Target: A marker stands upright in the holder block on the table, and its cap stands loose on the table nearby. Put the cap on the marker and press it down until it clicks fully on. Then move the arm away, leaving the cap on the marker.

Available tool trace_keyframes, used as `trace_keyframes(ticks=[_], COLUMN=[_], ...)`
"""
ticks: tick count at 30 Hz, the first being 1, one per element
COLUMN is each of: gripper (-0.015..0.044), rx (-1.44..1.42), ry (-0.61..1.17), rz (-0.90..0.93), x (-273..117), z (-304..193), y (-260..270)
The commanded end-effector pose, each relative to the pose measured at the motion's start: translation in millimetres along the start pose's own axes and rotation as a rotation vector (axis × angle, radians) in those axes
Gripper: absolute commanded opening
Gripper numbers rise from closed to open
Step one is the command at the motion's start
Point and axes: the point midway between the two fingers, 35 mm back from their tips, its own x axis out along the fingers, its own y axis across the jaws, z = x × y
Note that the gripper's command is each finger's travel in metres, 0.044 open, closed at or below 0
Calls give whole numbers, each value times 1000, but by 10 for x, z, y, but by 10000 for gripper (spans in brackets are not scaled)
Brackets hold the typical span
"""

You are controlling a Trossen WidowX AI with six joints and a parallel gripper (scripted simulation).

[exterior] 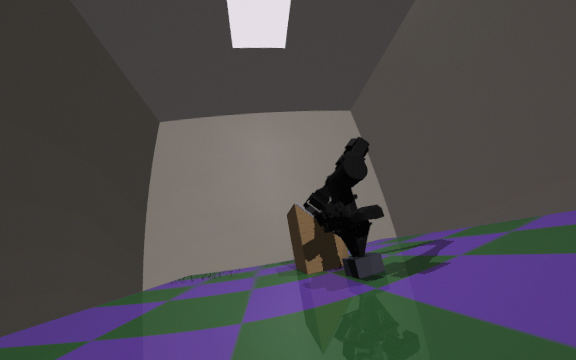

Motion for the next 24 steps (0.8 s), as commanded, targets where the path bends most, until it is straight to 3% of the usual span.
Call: trace_keyframes(ticks=[1,3,20,24], gripper=[0,0,440,440], rx=[-8,-8,0,1], ry=[-1,-1,0,-4], rz=[-13,-13,0,2], x=[59,59,0,-214], z=[-8,-8,0,17], y=[-20,-20,0,27])
